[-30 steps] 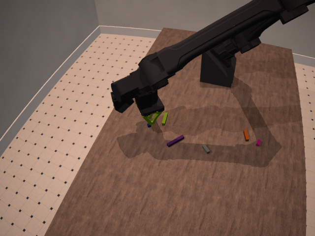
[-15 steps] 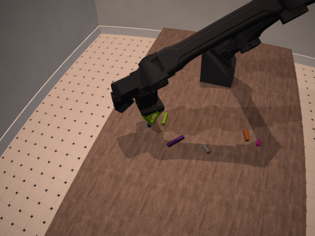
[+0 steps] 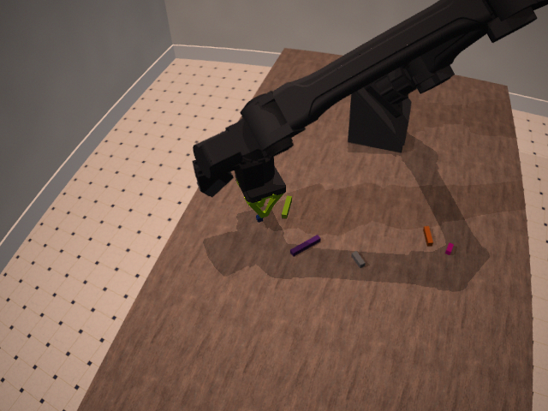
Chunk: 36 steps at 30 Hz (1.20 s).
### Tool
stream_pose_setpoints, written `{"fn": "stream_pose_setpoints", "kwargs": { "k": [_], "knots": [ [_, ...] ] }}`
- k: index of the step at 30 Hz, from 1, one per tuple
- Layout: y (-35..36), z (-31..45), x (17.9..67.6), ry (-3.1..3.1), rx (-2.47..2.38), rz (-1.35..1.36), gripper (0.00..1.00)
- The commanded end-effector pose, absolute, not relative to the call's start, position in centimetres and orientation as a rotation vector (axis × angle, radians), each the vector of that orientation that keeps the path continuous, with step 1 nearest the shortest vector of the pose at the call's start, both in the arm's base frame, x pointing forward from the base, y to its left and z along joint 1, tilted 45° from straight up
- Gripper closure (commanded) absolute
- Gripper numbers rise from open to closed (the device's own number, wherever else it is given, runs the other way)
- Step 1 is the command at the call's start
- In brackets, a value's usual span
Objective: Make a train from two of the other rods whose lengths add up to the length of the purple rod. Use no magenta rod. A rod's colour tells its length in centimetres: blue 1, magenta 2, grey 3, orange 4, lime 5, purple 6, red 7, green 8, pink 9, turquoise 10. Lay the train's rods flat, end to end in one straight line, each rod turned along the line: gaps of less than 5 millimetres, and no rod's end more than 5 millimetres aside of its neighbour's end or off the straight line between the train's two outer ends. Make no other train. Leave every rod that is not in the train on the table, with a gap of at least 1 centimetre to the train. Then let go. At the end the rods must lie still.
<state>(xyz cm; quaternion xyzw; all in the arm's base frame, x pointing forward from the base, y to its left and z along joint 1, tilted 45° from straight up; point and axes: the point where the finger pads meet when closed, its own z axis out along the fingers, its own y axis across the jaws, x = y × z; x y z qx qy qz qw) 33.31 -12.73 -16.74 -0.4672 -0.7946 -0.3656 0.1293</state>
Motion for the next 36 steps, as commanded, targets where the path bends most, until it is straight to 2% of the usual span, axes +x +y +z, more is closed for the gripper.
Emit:
{"fn": "stream_pose_setpoints", "kwargs": {
  "k": [1,36],
  "knots": [
    [-13.7,-16.5,35.6,-2.356,-1.351,-1.059,0.76],
    [-11.2,-18.3,34.2,-2.319,-1.349,-1.056,0.76]
  ]
}}
